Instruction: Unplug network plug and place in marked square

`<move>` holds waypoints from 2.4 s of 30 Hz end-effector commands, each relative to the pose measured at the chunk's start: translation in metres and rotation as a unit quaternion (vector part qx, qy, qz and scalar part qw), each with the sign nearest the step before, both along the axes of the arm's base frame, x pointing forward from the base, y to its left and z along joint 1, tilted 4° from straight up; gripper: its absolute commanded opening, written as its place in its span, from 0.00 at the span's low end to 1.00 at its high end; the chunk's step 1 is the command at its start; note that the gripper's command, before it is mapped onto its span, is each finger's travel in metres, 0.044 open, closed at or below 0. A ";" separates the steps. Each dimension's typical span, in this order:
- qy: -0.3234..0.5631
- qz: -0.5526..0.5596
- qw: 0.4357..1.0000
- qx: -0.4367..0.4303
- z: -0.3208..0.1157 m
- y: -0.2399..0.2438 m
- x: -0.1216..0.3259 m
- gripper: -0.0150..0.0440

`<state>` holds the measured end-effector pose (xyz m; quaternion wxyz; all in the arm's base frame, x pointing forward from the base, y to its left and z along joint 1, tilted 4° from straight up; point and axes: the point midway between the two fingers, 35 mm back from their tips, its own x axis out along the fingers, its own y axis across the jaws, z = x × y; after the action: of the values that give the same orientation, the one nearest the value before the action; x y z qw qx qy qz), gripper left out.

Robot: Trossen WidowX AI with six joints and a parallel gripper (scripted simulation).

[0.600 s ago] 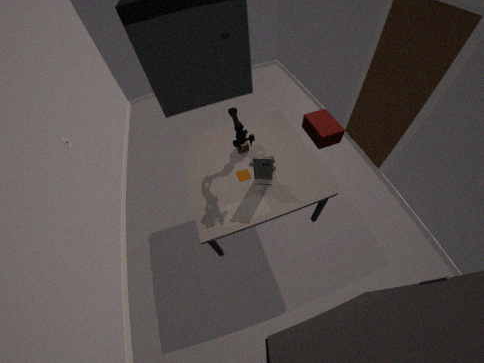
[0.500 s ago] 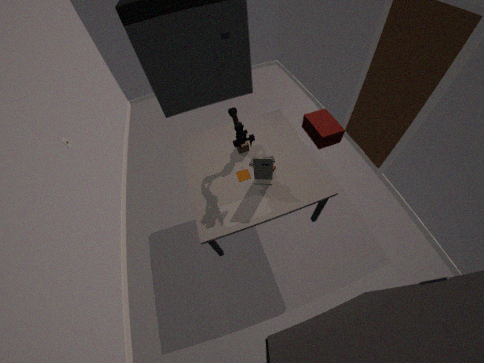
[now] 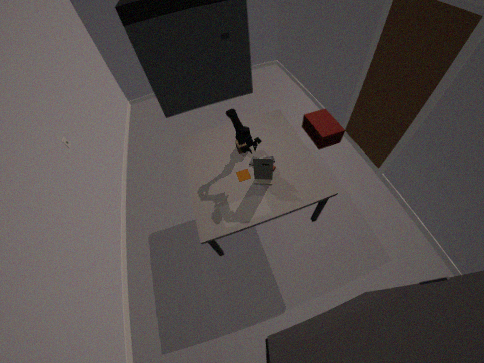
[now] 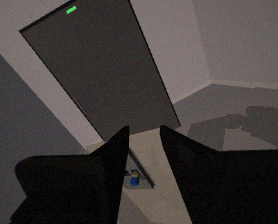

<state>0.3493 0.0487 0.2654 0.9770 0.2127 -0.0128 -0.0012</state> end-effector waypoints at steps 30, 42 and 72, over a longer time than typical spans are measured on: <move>-0.024 -0.023 0.882 0.469 -0.113 0.099 -0.045 0.52; -0.029 -0.024 0.856 0.515 -0.123 0.101 -0.044 0.52; -0.031 -0.023 0.856 0.515 -0.118 0.076 0.023 0.52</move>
<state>0.3683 0.1251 0.1474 0.7281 0.6834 -0.0471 -0.0242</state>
